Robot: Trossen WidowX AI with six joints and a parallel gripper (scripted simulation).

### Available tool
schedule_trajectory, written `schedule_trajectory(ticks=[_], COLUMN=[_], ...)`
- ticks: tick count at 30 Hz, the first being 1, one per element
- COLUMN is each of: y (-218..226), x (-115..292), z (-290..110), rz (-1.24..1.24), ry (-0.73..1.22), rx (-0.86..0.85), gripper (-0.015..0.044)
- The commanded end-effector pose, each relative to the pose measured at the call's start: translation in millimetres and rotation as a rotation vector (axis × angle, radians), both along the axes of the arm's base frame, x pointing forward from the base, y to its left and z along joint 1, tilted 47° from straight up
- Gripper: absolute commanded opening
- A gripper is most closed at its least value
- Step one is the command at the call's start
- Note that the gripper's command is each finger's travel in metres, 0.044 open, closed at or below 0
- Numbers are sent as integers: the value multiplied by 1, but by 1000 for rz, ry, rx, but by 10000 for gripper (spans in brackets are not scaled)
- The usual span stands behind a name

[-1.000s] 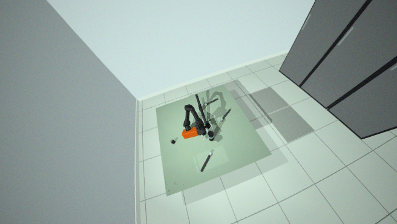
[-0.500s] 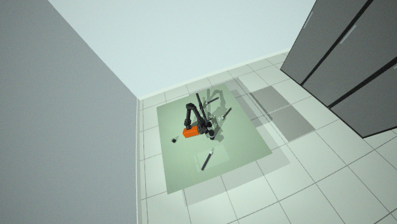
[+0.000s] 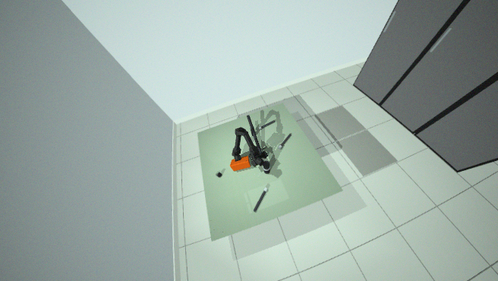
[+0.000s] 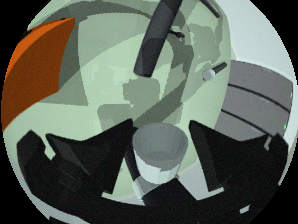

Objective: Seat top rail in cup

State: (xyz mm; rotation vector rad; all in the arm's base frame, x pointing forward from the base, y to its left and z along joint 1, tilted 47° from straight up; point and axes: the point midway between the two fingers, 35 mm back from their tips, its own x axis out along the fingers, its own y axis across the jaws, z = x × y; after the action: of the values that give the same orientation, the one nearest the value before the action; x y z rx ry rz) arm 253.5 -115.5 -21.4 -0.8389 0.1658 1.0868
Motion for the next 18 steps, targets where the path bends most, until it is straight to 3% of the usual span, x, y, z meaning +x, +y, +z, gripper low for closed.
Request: schedule_trajectory(ticks=[1,5,8,12,18], y=[1,1,1,1,1], x=[1,1,1,2,5], z=[0,0,0,0,1], rz=[-5,-5,-5,-18,-39], ry=[0,0,0,14,35], rx=[5,5,5,5,5], gripper=[230,125,105,0,0])
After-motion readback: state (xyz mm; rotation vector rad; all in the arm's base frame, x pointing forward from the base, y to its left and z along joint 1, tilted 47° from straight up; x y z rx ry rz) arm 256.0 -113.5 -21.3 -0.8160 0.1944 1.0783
